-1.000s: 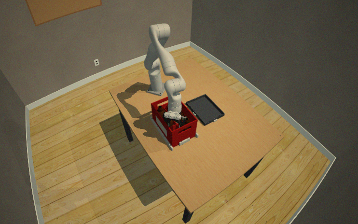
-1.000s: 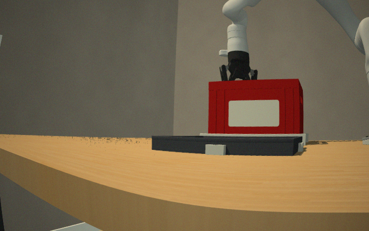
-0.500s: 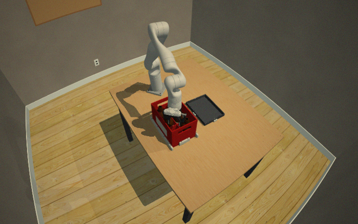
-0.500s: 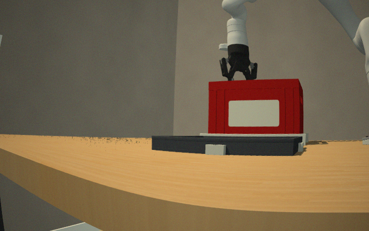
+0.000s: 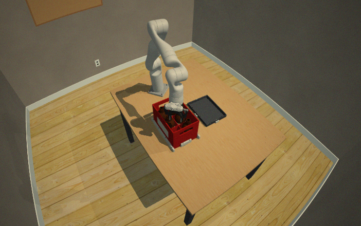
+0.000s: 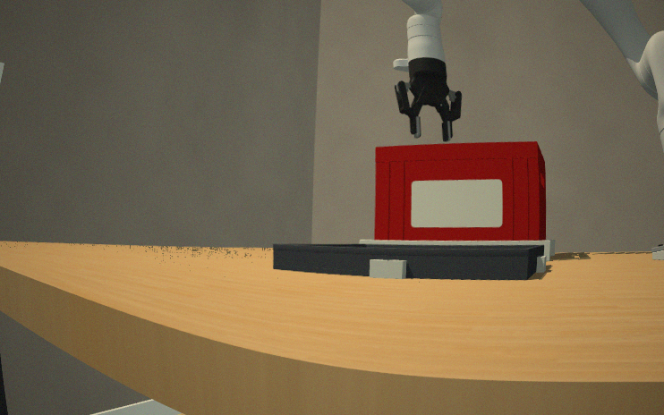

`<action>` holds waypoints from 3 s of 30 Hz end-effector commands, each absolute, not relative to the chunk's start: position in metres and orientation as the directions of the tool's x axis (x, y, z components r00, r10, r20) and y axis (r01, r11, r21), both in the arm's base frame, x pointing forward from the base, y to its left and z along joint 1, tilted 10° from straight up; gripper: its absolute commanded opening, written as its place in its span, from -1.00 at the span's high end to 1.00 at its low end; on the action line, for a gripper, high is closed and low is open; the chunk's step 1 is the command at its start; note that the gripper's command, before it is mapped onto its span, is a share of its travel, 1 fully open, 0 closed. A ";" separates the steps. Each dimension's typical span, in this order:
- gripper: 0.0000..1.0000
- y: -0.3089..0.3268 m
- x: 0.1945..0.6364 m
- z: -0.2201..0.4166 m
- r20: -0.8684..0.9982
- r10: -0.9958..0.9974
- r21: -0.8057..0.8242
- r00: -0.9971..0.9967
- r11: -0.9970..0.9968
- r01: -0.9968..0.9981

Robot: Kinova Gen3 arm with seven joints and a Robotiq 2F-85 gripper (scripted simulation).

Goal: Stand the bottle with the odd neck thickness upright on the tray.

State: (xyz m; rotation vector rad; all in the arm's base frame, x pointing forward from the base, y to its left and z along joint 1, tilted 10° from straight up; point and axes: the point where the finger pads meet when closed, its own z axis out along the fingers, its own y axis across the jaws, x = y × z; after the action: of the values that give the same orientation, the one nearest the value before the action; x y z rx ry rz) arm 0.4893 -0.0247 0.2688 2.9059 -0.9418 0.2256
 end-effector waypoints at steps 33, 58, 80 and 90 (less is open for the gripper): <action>1.00 -0.022 0.490 0.285 0.171 -0.575 0.021 0.800 -0.810 -0.586; 1.00 0.054 0.478 0.274 0.171 -0.575 0.021 0.800 -0.810 -0.586; -0.27 0.065 0.475 0.273 0.171 -0.575 0.021 0.800 -0.810 -0.586; -0.27 0.065 0.475 0.273 0.171 -0.575 0.021 0.800 -0.810 -0.586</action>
State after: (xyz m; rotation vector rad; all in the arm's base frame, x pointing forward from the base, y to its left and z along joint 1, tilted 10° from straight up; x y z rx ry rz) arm 0.4752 0.0649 0.2717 2.9103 -0.9401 0.2389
